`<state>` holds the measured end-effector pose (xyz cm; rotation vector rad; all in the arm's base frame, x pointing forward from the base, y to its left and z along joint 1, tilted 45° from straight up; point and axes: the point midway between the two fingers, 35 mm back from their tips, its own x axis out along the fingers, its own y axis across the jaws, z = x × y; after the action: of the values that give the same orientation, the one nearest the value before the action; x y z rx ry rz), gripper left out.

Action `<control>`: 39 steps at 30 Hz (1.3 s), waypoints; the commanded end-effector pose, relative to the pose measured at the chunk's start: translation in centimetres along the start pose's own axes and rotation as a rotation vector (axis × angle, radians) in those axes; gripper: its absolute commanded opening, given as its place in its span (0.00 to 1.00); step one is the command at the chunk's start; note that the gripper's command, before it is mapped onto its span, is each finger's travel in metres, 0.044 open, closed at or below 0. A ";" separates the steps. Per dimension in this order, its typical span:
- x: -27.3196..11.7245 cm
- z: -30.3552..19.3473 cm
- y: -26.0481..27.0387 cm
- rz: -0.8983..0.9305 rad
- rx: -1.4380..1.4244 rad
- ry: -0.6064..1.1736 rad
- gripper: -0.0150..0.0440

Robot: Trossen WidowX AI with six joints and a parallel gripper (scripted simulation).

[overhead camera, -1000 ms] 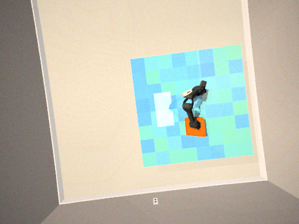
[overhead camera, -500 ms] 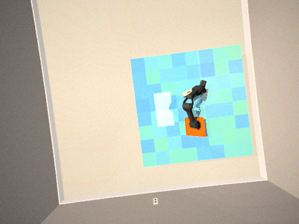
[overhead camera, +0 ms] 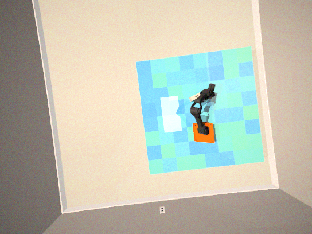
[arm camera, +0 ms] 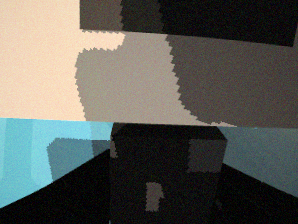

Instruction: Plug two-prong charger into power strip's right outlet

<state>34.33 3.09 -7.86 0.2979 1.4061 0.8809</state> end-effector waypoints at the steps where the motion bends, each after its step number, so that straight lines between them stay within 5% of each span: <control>1: -0.1 0.5 0.0 -0.002 -0.004 -0.007 0.25; 39: 0.0 2.0 0.0 -0.002 -0.004 -0.008 0.25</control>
<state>34.84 3.26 -7.72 0.3186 1.4330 0.8722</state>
